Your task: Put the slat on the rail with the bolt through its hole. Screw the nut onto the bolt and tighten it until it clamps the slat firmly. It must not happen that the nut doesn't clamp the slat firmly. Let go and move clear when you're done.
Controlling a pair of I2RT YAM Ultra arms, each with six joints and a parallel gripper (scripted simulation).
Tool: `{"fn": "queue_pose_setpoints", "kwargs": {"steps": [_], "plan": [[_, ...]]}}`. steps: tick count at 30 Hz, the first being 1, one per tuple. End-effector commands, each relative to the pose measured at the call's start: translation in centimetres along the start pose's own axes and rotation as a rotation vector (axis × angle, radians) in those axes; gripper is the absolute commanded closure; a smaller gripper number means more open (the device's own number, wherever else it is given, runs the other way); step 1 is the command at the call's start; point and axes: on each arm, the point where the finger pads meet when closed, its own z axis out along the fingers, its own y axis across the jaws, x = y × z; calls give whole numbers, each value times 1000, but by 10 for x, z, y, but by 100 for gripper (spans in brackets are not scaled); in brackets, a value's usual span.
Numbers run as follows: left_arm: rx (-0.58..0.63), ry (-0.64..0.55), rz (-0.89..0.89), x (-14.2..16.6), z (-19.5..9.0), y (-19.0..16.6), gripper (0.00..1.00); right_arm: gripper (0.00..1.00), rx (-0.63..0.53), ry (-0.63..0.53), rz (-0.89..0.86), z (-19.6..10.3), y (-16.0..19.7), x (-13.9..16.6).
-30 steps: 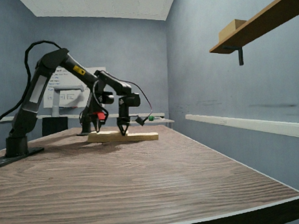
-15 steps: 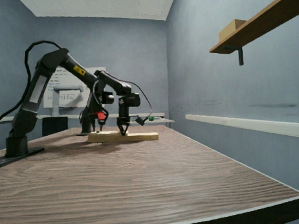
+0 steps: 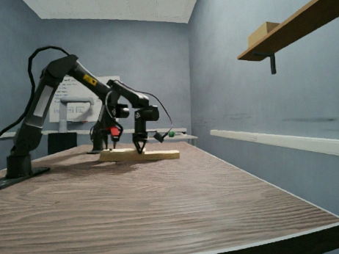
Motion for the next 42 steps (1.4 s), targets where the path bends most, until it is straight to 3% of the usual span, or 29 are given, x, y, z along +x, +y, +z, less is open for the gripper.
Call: {"fn": "queue_pose_setpoints", "kwargs": {"steps": [1, 6, 10, 12, 13, 27, 29, 30, 42], "plan": [[9, -11, 0, -2, -5, -2, 28, 66, -11, 4, -13, -3, 2, 1], [9, -11, 0, -2, -5, -2, 28, 66, -10, 1, -364, -4, 2, 0], [9, -11, 0, -2, -5, -2, 28, 66, -10, 0, -542, -5, 2, 0], [9, -11, 0, -2, -5, -2, 28, 66, -10, 0, -542, -5, 2, 0], [9, -11, 0, -2, -5, -2, 28, 66, -9, -1, -656, -5, 2, 0], [9, -11, 0, -2, -5, -2, 28, 66, -7, -4, -1283, -6, 2, 0], [9, -11, 0, -2, -5, -2, 28, 66, -7, -4, -1283, -6, 2, 0], [9, -11, 0, -2, -5, -2, 28, 66, -7, -4, -1398, -7, 2, 0], [9, -11, 0, -2, -5, -2, 28, 66, -4, -7, -1935, -8, 2, -1]]}}
